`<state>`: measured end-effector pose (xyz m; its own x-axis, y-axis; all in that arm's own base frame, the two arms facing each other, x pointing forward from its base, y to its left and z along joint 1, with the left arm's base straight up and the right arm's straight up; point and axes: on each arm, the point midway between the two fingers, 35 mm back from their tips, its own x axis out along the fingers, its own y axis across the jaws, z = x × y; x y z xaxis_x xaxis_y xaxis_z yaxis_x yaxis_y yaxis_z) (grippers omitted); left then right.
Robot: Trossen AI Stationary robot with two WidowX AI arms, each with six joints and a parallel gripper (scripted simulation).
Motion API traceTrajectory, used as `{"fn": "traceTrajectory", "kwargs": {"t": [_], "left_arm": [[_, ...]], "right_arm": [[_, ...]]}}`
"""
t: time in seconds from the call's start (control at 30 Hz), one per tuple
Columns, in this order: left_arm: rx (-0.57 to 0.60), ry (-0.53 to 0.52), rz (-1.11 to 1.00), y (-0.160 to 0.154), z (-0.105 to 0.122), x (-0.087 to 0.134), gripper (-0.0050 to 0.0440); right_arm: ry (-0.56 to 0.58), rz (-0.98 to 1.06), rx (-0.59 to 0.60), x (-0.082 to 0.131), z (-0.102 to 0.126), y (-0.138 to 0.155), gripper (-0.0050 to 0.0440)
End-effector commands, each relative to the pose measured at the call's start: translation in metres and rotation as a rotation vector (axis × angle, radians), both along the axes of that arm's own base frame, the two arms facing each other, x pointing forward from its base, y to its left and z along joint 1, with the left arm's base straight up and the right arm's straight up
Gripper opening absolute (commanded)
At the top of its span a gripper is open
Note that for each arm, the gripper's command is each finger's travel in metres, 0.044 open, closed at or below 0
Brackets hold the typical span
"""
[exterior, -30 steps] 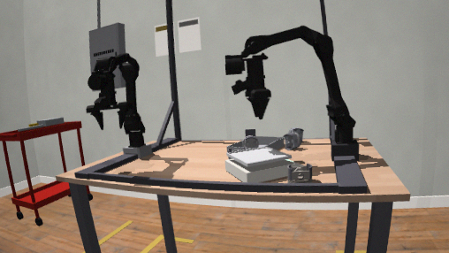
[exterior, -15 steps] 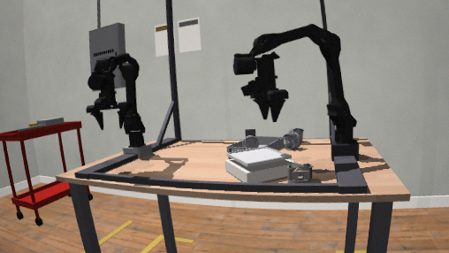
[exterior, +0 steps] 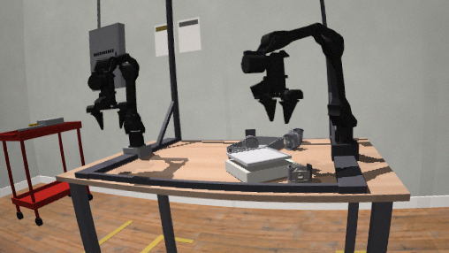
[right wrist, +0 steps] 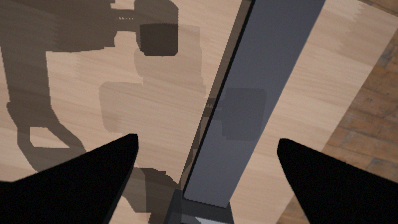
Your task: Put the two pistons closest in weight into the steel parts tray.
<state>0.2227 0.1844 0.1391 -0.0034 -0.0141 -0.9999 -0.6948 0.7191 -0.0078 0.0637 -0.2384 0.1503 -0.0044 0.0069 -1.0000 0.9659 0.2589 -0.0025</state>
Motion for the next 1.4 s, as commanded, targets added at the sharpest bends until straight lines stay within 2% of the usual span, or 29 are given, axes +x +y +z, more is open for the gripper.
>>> {"fn": "traceTrajectory", "kwargs": {"t": [0.0, 0.2, 0.7, 1.37], "left_arm": [[0.026, -0.030, 0.117, 0.023, 0.010, -0.008, 0.0378], [0.024, -0.028, 0.277, 0.048, 0.010, -0.025, 0.0378], [0.030, -0.022, 0.269, 0.094, 0.010, -0.058, 0.0378], [-0.004, 0.049, -0.212, 0.093, 0.010, -0.056, 0.0378]], "right_arm": [[-0.011, -0.001, -0.030, 0.001, 0.008, -0.005, 0.0400], [-0.011, -0.001, -0.030, 0.001, 0.008, -0.005, 0.0400], [-0.011, -0.001, -0.030, 0.001, 0.008, -0.005, 0.0400], [-0.011, -0.001, -0.030, 0.001, 0.008, -0.005, 0.0400]]}}
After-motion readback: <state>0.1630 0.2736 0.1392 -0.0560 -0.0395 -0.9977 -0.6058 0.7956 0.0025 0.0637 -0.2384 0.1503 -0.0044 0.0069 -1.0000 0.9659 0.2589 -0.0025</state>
